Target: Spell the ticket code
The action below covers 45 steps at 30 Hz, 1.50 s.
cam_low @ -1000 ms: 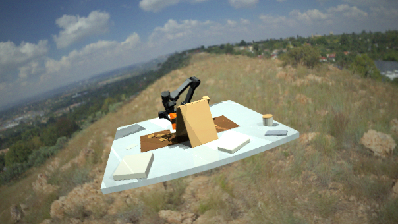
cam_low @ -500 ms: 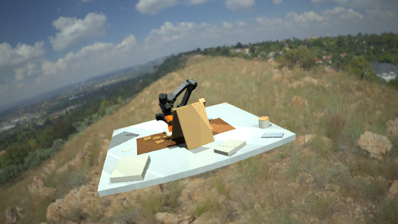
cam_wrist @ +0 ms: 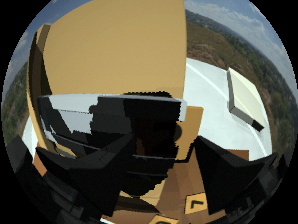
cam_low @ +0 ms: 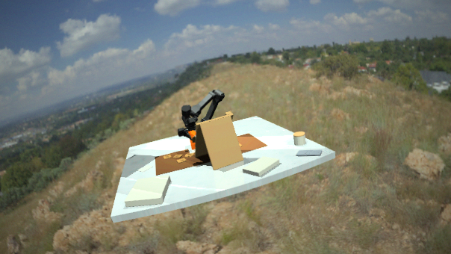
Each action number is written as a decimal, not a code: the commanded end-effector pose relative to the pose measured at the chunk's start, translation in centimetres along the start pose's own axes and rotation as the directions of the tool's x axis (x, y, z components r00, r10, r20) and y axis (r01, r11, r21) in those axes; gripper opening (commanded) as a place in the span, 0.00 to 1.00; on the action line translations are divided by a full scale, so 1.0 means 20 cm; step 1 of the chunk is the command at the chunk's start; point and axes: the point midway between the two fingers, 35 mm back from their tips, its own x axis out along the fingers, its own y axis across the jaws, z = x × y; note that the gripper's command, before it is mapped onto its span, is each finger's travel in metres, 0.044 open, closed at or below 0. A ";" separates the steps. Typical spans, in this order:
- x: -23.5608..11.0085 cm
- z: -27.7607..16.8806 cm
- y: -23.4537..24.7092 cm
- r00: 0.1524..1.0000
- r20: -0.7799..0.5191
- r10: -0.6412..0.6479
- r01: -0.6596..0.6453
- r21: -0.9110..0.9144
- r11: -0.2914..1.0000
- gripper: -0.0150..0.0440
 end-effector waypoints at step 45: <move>0.00 -0.01 0.12 1.000 -0.005 0.000 0.001 0.010 1.000 0.25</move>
